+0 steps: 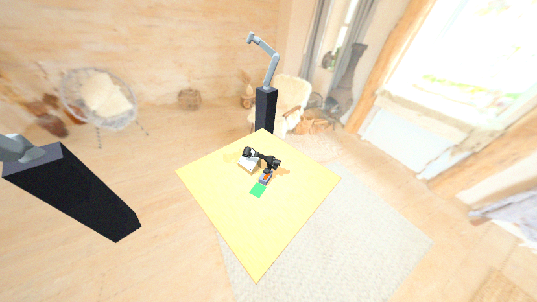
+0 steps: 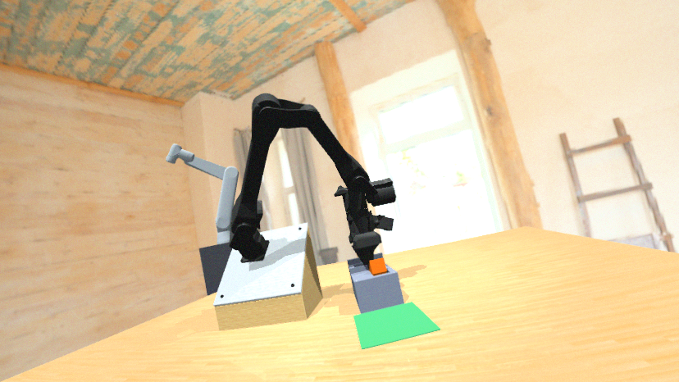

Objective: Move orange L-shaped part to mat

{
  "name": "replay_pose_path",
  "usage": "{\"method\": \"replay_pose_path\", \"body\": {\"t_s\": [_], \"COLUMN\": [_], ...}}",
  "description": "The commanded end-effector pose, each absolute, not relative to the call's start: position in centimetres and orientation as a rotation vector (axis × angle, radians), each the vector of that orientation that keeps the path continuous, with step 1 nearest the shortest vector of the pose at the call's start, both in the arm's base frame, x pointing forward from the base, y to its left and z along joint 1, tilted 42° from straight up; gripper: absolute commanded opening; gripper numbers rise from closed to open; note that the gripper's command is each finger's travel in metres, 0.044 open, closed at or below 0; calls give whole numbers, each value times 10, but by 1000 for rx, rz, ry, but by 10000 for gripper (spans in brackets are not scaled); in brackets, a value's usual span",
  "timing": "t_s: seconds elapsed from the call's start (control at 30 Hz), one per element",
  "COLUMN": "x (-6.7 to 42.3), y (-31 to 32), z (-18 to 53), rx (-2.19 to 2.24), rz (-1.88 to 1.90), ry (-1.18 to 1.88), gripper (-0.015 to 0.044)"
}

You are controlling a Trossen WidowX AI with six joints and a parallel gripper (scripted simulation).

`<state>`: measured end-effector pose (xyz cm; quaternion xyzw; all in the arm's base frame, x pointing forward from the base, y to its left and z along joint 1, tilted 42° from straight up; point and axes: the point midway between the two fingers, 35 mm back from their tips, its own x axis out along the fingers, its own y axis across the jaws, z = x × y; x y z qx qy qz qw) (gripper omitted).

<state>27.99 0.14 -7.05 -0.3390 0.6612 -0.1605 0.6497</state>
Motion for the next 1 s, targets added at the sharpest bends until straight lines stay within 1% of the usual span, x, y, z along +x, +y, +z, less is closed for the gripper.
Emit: {"method": "replay_pose_path", "body": {"t_s": [0.0, 0.97], "x": [279, 279], "y": [-5, -4], "z": [-76, -79], "rx": [-778, -778], "rz": [-366, -356], "ry": [1504, 1500], "gripper": [180, 180]}}
